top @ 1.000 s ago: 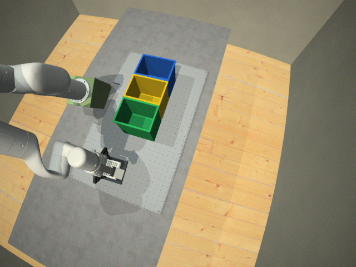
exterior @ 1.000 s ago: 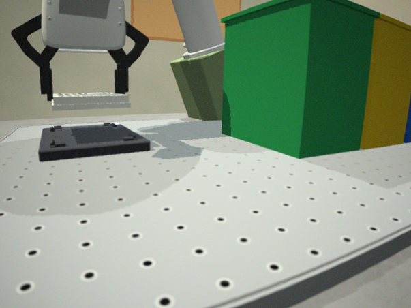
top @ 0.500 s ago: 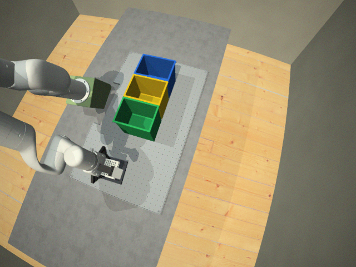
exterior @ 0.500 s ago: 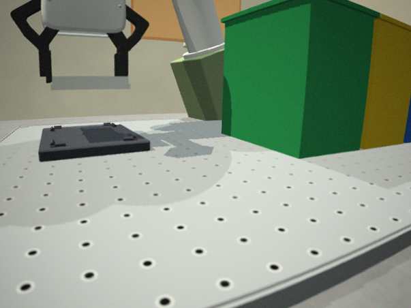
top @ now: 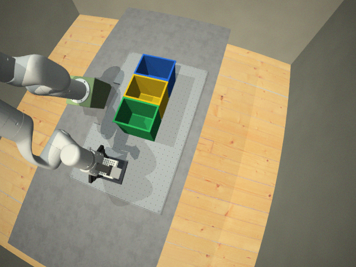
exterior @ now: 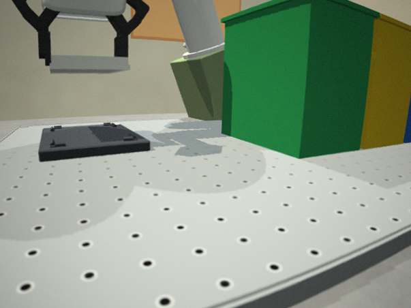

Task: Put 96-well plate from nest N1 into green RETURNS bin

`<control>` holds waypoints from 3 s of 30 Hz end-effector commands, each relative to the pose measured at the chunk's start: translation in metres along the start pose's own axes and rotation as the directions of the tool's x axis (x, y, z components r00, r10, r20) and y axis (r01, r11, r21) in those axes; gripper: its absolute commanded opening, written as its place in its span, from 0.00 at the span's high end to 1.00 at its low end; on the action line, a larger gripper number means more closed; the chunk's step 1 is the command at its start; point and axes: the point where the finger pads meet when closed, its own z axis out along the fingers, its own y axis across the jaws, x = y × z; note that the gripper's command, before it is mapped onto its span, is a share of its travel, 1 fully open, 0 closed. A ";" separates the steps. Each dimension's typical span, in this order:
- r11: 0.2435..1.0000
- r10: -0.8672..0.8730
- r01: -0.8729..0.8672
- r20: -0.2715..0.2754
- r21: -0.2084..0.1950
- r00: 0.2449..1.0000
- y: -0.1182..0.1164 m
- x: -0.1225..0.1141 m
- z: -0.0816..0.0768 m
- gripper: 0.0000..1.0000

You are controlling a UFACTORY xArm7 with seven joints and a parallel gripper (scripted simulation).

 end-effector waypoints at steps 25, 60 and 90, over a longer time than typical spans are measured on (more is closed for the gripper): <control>1.000 -0.001 0.001 -0.002 0.002 1.000 0.001 0.001 -0.041 1.00; 1.000 0.000 0.000 -0.002 0.002 1.000 0.001 0.001 -0.092 1.00; 1.000 0.000 0.000 -0.002 0.002 1.000 0.002 0.001 -0.139 1.00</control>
